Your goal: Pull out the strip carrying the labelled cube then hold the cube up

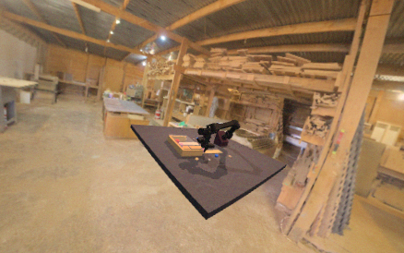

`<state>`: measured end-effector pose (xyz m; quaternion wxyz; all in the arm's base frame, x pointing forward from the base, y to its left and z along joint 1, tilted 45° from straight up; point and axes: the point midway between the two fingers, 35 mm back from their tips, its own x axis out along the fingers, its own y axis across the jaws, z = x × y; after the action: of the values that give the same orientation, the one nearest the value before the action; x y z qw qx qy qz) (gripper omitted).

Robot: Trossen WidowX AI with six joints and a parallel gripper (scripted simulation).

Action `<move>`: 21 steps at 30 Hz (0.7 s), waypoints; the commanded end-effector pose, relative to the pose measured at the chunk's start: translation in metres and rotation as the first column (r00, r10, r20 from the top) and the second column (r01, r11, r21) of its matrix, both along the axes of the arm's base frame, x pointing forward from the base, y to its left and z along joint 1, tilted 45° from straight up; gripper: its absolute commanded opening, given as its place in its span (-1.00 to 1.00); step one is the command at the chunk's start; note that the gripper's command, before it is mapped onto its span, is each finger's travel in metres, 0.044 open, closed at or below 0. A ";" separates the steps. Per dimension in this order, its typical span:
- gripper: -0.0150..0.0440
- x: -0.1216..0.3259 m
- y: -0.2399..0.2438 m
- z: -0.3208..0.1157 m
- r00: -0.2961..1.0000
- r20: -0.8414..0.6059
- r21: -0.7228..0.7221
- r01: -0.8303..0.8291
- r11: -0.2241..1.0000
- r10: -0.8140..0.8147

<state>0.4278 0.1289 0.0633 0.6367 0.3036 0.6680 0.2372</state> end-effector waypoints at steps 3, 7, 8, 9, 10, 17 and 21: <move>-0.25 0.000 0.000 0.000 1.000 0.000 -0.001 -0.001 1.000 0.001; -0.49 -0.005 -0.005 0.002 1.000 -0.001 -0.001 0.000 1.000 0.000; -0.49 -0.008 -0.008 0.003 1.000 -0.001 -0.001 0.000 1.000 0.000; -0.49 -0.012 -0.011 0.004 1.000 -0.002 -0.001 0.000 1.000 0.000; -0.49 -0.016 -0.015 0.006 1.000 -0.003 -0.001 0.000 1.000 0.000; -0.49 -0.043 -0.035 0.013 1.000 -0.007 0.001 0.002 1.000 -0.002; -0.49 -0.056 -0.043 0.016 1.000 -0.010 0.003 0.002 1.000 -0.002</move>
<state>0.3841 0.0922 0.0748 0.6330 0.3071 0.6712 0.2335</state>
